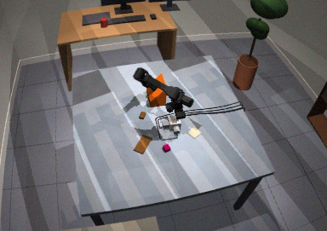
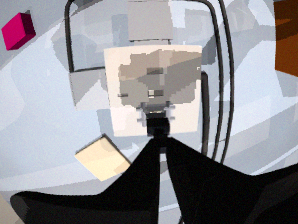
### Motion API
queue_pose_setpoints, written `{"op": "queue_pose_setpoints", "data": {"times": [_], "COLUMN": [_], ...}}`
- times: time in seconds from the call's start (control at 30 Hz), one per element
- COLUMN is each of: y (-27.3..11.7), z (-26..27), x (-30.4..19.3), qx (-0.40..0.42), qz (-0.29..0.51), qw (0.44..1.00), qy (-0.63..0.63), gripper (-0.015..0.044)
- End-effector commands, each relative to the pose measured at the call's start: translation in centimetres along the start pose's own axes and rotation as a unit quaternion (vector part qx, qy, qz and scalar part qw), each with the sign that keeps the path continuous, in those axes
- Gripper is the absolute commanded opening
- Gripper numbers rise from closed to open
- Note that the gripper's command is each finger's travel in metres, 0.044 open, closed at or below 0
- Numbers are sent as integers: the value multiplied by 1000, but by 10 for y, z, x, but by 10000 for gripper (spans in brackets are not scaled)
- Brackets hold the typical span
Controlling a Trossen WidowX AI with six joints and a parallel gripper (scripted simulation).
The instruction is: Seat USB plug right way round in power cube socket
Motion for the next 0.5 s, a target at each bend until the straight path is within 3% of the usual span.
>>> {"op": "queue_pose_setpoints", "data": {"times": [0.0,0.47], "y": [1,3], "z": [-1,-1], "x": [0,0], "qx": [-2,-2], "qz": [1,1], "qw": [1000,1000], "qy": [-2,-2], "gripper": [0,0]}}
Point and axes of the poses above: the point midway between the two fingers, 35 mm back from their tips, its own y axis out along the fingers, its own z axis across the jaws, x = y × z, the point moved 3 cm from there along -y, back along the fingers, and after that the axes turned 13 degrees about y, right-handed, at the moved point
